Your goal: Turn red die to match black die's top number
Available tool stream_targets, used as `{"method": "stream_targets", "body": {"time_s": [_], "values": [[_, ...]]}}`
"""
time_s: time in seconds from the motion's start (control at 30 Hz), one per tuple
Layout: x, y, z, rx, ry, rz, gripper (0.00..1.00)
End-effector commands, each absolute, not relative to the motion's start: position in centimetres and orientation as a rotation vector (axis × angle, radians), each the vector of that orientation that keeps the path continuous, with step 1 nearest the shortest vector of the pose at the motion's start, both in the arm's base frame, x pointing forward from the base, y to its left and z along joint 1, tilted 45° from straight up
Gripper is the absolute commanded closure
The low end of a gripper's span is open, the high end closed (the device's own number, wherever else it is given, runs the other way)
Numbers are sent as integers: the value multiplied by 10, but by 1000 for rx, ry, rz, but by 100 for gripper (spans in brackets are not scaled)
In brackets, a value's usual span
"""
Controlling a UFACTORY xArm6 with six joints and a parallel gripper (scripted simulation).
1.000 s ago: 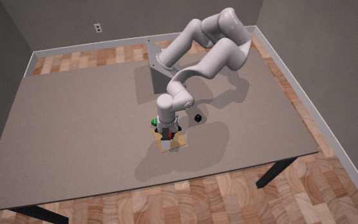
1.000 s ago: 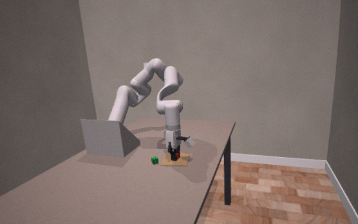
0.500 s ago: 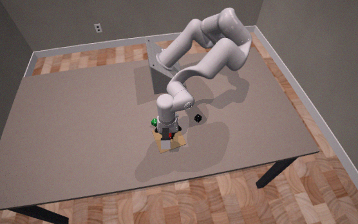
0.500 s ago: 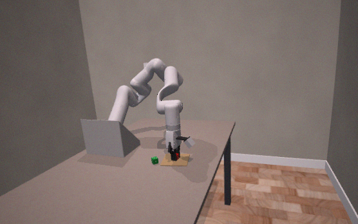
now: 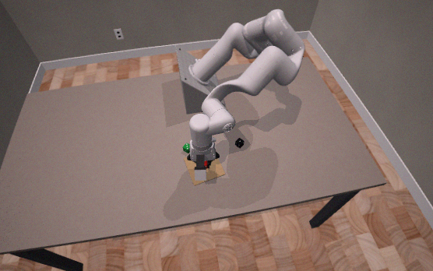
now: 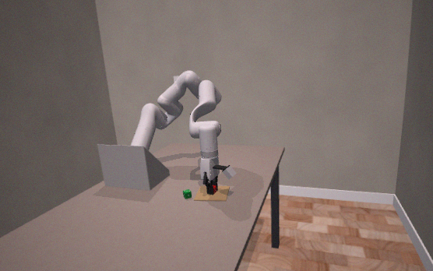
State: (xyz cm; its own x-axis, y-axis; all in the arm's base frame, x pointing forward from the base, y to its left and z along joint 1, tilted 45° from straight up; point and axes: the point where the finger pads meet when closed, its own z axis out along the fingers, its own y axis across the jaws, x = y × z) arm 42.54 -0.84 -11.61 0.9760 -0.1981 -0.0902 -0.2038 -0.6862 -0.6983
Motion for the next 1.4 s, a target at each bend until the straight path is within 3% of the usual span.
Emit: {"method": "stream_targets", "body": {"time_s": [0.0, 1.13, 1.37], "values": [[427, -10, -115, -2345, 280, 6, 73], [427, -10, -115, -2345, 280, 6, 73], [427, -10, -115, -2345, 280, 6, 61]]}}
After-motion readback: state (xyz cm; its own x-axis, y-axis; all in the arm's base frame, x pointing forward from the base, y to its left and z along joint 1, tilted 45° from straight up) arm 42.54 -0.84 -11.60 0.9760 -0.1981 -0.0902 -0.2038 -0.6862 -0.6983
